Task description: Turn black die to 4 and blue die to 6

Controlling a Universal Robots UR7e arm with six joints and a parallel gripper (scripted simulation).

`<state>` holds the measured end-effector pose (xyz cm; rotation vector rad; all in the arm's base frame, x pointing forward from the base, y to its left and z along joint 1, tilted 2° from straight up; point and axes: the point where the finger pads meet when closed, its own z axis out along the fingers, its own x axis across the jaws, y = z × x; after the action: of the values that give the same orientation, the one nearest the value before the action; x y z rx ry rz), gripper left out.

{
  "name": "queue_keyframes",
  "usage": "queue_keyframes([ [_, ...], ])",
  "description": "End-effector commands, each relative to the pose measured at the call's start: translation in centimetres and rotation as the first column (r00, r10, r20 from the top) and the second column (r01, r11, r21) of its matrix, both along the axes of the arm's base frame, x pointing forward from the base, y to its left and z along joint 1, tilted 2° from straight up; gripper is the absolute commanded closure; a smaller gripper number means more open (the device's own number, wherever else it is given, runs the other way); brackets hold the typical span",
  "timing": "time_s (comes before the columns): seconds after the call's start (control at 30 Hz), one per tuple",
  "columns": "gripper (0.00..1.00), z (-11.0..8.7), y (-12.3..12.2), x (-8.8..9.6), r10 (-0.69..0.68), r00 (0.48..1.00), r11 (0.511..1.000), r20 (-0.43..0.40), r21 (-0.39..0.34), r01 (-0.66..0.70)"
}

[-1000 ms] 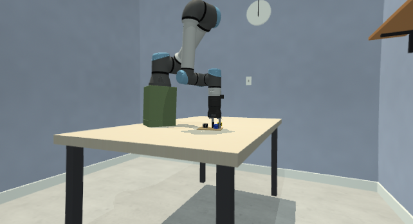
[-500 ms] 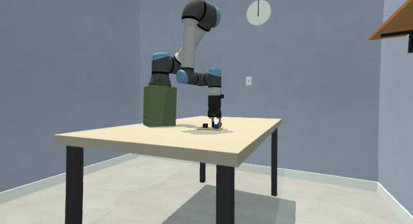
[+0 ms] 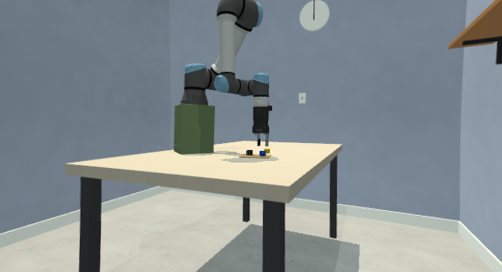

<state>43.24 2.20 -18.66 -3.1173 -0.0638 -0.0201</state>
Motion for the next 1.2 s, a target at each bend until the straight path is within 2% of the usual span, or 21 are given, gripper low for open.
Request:
queue_keyframes([
  [0.0,0.21,1.1,0.0,0.0,0.0,1.0,1.0,0.002,-0.001,0.0],
  [0.3,0.21,4.0,-0.1,0.0,0.0,1.0,1.0,0.002,-0.001,0.0],
  [0.6,0.21,4.4,-0.1,0.0,0.0,1.0,1.0,0.002,-0.001,0.0],
  [0.63,0.0,4.4,-0.1,0.0,0.0,1.0,1.0,0.002,-0.001,0.0],
  [1.17,0.0,4.4,-0.1,0.0,0.0,1.0,1.0,0.002,-0.001,0.0],
])
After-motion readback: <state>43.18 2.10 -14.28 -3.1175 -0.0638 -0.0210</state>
